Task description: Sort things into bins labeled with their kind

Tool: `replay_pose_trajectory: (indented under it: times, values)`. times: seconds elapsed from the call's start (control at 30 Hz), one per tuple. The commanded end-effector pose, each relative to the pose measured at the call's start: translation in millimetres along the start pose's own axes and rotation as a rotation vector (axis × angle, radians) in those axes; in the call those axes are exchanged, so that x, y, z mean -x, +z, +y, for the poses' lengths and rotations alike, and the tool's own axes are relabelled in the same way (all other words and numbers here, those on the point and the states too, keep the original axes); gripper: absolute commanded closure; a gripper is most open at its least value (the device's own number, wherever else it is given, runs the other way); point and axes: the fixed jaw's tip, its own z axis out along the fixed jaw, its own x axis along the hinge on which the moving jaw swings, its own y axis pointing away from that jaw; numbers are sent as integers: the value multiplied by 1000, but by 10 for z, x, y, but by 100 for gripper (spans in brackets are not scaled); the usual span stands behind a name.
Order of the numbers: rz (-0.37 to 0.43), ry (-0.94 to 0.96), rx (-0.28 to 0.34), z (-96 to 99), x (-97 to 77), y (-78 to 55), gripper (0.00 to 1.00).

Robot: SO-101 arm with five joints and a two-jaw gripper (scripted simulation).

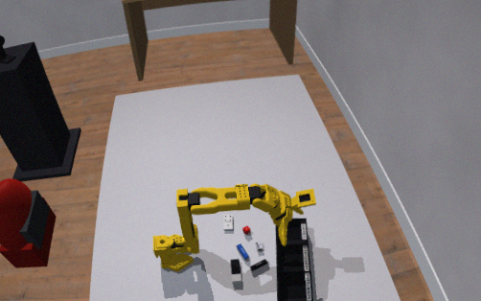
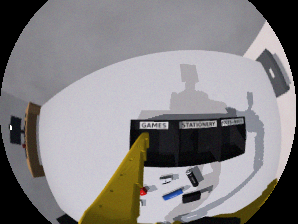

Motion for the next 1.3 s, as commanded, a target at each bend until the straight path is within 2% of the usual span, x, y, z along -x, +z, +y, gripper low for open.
replay_pose_trajectory:
  times: [0.0,0.37,0.63,0.93,1.27]
  values:
    - [-74,2,18,51,150,-118,0]
    - [-65,-19,11,30,131,-120,1]
    - [-28,-105,-12,-52,54,-128,4]
    - [39,-246,-41,-183,-78,-151,10]
    - [192,-537,-59,-438,-370,-236,22]
